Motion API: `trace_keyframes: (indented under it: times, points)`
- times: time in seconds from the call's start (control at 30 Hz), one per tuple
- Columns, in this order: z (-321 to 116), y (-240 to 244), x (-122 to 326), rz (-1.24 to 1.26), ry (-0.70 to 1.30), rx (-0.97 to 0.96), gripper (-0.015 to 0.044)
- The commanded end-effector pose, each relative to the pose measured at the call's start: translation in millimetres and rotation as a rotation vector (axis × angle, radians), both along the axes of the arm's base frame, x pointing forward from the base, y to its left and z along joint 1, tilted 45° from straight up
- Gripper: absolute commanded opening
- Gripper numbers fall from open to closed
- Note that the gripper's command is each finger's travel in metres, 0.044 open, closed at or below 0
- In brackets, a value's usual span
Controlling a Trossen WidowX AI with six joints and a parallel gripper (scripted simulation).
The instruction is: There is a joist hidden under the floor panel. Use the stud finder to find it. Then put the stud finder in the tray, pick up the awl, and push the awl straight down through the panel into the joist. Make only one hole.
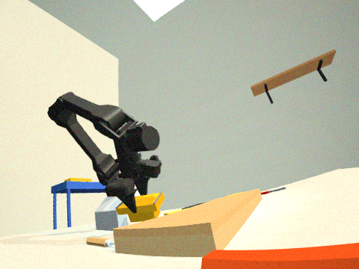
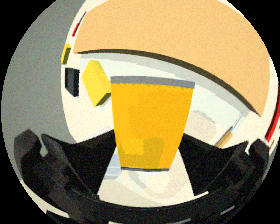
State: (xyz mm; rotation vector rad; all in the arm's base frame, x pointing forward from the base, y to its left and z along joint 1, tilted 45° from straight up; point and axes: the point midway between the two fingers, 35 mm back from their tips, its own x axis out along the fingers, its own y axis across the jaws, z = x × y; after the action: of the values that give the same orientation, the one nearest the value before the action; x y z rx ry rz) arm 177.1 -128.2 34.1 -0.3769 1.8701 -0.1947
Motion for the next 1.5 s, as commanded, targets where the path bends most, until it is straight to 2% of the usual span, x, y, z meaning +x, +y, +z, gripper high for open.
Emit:
trace_keyframes:
  times: [0.0, 1.47]
  points:
    - [0.3, 0.0, 0.6, -0.003, 0.003, 0.032, 0.0]
    - [2.9, -9.2, 1.5, -0.087, 0.024, 0.367, 0.0]
